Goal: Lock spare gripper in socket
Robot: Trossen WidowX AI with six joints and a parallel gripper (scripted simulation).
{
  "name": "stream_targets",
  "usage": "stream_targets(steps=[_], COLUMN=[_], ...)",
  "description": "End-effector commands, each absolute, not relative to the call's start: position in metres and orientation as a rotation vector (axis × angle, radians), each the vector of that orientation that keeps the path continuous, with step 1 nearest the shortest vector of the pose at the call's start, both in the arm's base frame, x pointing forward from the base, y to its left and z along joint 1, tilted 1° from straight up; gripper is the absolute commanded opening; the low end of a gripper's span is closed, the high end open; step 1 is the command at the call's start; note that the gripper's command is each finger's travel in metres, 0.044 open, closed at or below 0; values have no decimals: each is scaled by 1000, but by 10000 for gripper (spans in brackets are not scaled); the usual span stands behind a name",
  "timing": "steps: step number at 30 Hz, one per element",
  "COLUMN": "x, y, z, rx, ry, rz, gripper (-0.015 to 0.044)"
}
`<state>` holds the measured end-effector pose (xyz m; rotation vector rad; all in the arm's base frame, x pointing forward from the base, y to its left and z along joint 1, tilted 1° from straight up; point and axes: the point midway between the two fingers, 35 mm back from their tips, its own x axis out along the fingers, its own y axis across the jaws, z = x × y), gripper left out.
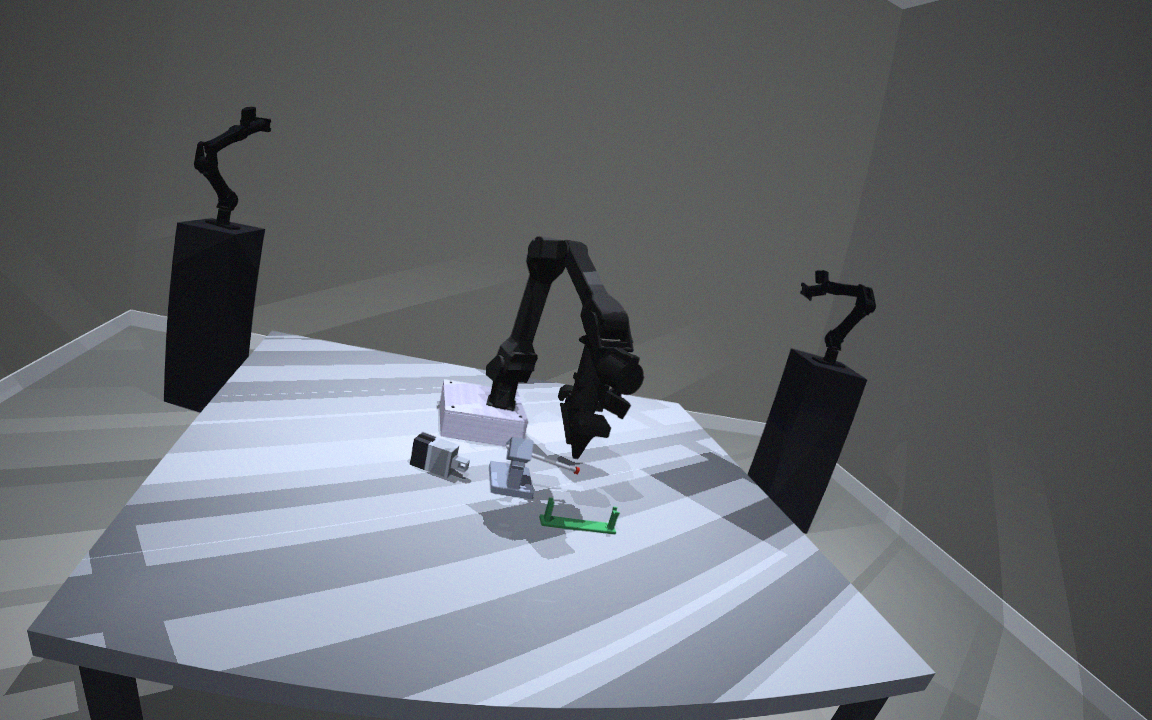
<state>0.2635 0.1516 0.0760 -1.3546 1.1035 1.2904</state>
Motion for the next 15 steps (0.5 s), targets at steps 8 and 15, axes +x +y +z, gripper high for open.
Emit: stream_targets(steps=[8,15], x=[265,265], y=[152,152], z=[58,46], rx=[-1349,-1349], ry=[1107,1107], rz=[1290,1290], gripper=[300,300])
